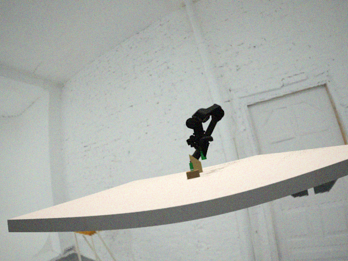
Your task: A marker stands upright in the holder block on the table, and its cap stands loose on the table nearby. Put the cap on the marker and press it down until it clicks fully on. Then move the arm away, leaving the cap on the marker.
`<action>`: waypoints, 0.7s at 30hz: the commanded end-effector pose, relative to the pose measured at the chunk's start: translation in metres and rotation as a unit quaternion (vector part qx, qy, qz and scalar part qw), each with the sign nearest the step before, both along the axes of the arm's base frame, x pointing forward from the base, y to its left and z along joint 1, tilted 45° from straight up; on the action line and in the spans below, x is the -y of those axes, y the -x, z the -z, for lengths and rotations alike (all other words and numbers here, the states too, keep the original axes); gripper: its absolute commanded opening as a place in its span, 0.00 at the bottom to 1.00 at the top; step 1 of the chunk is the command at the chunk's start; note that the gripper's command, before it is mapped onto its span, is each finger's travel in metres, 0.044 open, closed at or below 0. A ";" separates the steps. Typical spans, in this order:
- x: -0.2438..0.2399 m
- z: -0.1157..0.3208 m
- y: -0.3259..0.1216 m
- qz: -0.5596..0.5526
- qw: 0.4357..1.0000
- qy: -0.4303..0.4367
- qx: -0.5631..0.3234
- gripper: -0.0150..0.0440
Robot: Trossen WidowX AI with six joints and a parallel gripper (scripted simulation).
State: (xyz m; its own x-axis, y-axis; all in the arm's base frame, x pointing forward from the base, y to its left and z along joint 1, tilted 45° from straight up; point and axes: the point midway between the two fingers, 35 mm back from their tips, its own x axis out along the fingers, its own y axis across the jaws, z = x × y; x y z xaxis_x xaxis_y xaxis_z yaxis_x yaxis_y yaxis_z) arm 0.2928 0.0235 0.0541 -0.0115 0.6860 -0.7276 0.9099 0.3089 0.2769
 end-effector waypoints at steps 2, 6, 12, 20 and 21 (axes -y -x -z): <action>0.018 0.009 -0.003 -0.002 1.000 0.001 -0.001 0.25; 0.033 0.016 -0.003 -0.003 1.000 0.000 -0.001 0.25; 0.054 0.026 -0.003 -0.004 1.000 -0.003 0.000 0.25; 0.077 0.036 -0.001 -0.006 1.000 -0.009 0.001 0.25; 0.077 0.037 -0.001 -0.006 1.000 -0.009 0.001 0.25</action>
